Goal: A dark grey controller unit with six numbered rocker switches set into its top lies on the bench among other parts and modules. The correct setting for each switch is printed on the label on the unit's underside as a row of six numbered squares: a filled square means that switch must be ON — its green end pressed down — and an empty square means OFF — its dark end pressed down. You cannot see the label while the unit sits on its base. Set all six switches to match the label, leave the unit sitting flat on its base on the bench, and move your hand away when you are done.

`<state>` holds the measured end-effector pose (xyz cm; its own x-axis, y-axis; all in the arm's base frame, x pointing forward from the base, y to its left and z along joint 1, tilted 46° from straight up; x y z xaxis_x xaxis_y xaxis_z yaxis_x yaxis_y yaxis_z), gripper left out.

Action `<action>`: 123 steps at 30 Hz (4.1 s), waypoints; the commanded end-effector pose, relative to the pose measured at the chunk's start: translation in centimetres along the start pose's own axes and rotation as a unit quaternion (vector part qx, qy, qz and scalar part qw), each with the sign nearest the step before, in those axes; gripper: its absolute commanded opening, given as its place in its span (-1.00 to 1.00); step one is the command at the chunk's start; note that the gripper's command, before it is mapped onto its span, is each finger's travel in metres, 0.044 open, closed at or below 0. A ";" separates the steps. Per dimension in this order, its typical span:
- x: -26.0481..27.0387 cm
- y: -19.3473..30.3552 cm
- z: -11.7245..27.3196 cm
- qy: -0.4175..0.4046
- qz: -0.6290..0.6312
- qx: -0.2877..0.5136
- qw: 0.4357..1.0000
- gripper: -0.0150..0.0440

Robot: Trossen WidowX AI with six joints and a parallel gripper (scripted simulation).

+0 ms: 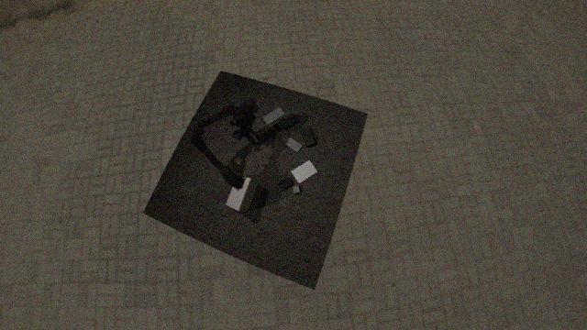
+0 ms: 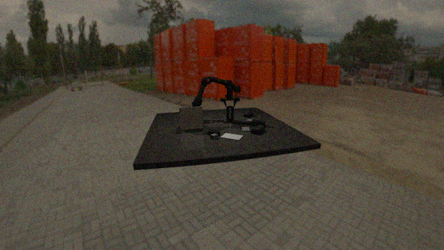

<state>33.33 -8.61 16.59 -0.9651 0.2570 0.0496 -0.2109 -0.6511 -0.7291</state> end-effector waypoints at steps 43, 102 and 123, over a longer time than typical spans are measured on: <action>0.7 5.3 -0.1 -0.008 -0.004 0.008 1.000 0.65; 1.5 11.1 -0.6 -0.008 -0.004 0.010 1.000 0.65; 1.7 12.7 -1.0 -0.008 -0.004 0.010 1.000 0.65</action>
<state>29.32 -15.98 7.30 -0.9636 0.2625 0.0506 -0.2186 -0.6649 -0.7142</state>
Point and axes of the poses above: the point midway between the two fingers, 35 mm back from their tips, its own z axis back along the fingers, its own x axis across the jaws, y = z × x, the point moved 10 cm from there along z, back along the fingers, and after that the axes turned 7 degrees about z, right-handed, at the moved point
